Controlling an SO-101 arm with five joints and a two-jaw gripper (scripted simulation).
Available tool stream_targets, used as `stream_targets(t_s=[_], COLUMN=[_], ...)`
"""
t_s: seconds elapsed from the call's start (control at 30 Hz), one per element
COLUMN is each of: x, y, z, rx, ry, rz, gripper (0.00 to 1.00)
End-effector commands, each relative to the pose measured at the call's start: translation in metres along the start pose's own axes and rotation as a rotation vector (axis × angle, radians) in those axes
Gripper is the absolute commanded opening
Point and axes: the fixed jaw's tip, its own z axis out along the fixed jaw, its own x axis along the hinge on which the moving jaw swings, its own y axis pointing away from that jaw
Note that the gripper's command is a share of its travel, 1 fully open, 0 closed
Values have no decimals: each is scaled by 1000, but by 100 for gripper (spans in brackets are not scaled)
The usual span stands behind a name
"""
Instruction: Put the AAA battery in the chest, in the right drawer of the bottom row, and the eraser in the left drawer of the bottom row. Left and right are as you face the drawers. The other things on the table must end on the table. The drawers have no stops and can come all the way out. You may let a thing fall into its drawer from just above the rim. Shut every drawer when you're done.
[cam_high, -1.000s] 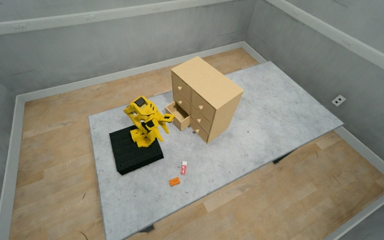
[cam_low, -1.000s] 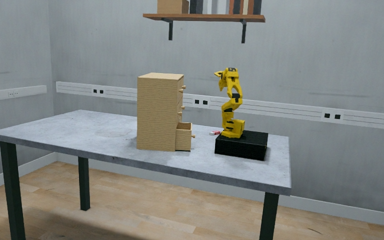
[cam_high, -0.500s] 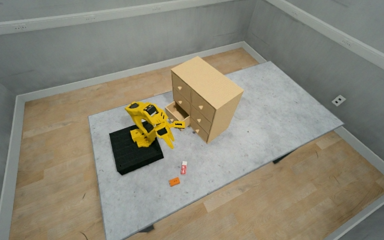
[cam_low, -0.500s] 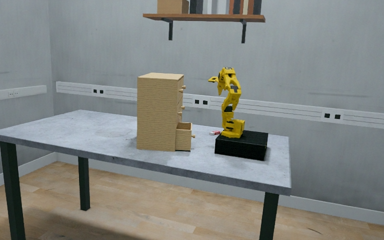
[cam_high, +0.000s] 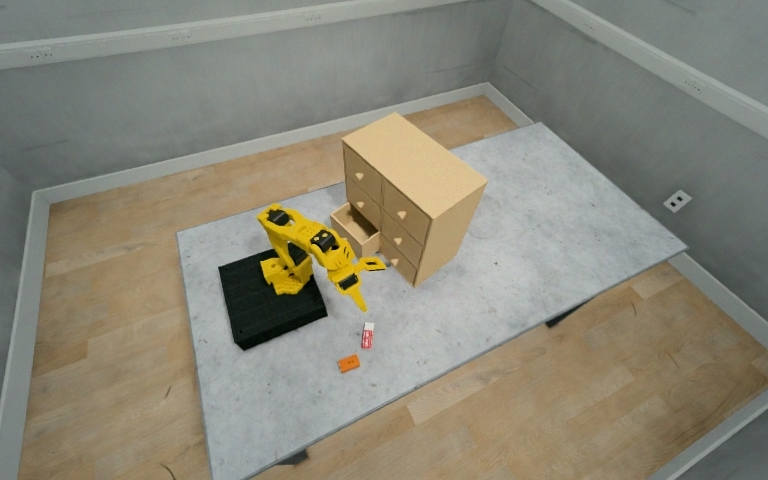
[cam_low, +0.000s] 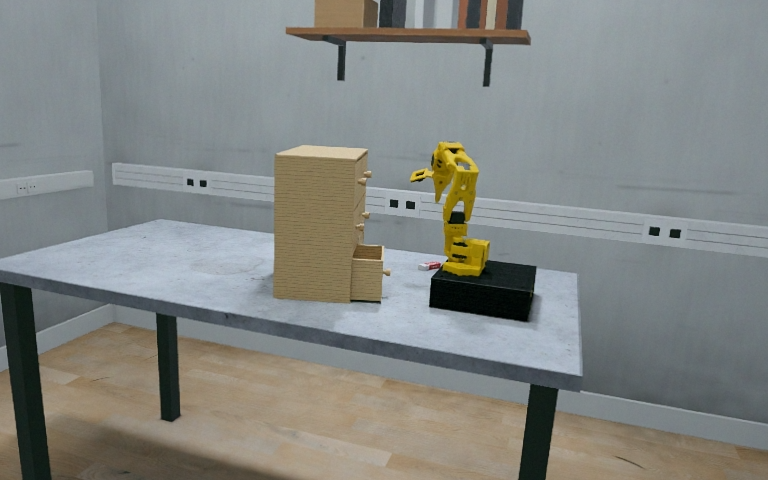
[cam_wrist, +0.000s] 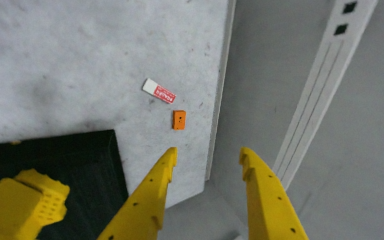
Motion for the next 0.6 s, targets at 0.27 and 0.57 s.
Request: stream_targets(t_s=[0.27, 0.57], x=[4, 10], y=[-1, 9], z=[38, 74], rx=[-146, -288], ry=[35, 26], rz=[-297, -568], gripper=[27, 27])
